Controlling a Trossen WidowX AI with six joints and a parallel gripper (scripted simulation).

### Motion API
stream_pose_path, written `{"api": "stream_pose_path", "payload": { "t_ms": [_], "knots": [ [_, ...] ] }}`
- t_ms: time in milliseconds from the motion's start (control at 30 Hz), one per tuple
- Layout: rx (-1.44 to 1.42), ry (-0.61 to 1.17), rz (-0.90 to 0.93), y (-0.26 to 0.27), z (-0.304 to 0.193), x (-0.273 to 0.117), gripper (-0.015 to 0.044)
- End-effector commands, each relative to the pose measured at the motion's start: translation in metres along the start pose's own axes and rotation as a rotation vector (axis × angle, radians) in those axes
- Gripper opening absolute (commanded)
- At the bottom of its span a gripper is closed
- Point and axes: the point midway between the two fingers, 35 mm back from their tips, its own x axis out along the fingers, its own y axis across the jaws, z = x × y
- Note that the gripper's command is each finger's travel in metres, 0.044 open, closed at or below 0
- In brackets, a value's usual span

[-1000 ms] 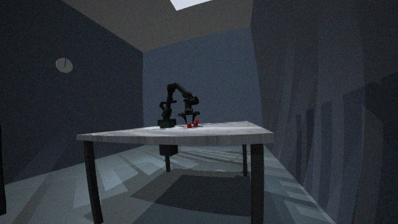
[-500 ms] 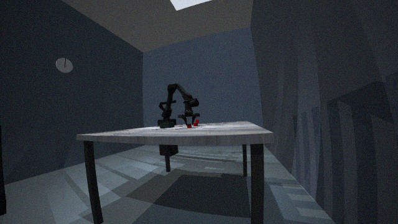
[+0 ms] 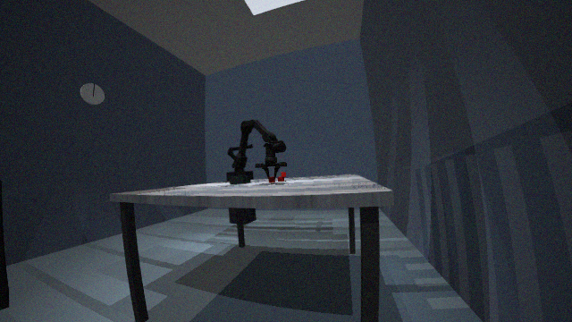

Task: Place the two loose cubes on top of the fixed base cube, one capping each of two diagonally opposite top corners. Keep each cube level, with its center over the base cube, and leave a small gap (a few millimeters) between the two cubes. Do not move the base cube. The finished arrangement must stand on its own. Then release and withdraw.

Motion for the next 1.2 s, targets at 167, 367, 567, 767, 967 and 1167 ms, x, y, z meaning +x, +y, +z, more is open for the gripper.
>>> {"api": "stream_pose_path", "payload": {
  "t_ms": [167, 367, 567, 767, 967, 1167],
  "knots": [
    [0.006, -0.012, 0.015, 0.006, 0.003, -0.032, 0.0105],
    [0.006, -0.012, 0.015, 0.006, 0.003, -0.051, 0.0105],
    [0.006, -0.012, 0.015, 0.005, 0.002, -0.070, 0.0105],
    [0.006, -0.012, 0.015, 0.003, 0.001, -0.089, 0.0105],
    [0.001, -0.012, 0.015, 0.002, -0.001, -0.097, 0.0105],
    [-0.135, -0.012, 0.015, 0.008, -0.017, -0.097, 0.0105]
  ]
}}
